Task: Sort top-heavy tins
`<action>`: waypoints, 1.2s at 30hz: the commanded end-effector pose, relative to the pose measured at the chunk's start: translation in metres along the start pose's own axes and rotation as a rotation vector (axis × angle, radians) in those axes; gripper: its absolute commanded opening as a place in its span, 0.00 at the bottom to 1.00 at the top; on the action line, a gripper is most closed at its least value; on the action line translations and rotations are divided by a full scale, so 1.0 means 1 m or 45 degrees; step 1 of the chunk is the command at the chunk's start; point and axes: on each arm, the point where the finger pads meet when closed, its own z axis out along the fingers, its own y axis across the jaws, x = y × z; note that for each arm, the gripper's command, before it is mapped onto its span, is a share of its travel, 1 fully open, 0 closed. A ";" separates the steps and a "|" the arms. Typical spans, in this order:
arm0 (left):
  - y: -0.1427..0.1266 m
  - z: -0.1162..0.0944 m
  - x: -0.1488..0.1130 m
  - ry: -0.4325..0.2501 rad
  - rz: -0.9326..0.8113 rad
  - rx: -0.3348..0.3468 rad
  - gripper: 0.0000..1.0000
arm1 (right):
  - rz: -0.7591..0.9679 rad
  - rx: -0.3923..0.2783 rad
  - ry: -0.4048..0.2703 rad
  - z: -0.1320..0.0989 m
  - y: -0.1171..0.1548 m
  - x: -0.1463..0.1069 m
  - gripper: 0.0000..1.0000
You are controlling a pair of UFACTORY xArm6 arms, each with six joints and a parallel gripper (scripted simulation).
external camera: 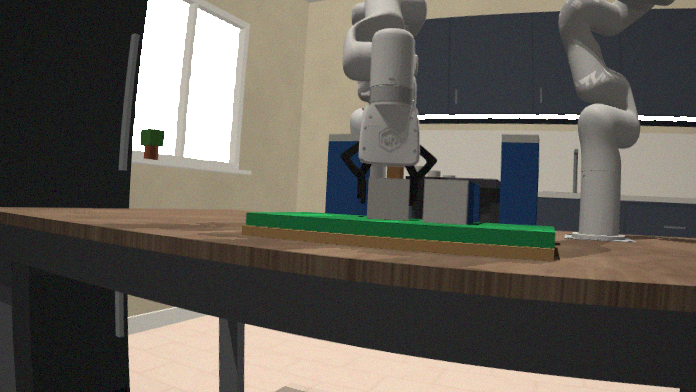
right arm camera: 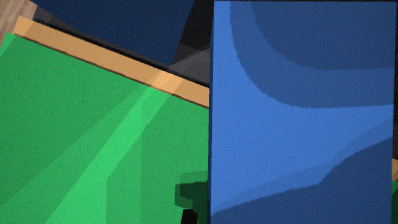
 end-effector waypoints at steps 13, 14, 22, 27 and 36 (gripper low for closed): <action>0.000 -0.002 0.001 0.005 0.000 0.000 1.00 | 0.000 -0.001 -0.007 -0.002 0.000 -0.002 0.00; 0.000 -0.002 0.001 0.005 0.000 0.000 1.00 | 0.000 -0.001 -0.007 -0.002 0.000 -0.002 0.00; 0.000 -0.002 0.001 0.005 0.000 0.000 1.00 | 0.000 -0.001 -0.007 -0.002 0.000 -0.002 0.00; 0.000 -0.002 0.001 0.005 0.000 0.000 1.00 | 0.000 -0.001 -0.007 -0.002 0.000 -0.002 0.00; 0.000 -0.002 0.001 0.005 0.000 0.000 1.00 | 0.000 -0.001 -0.007 -0.002 0.000 -0.002 0.00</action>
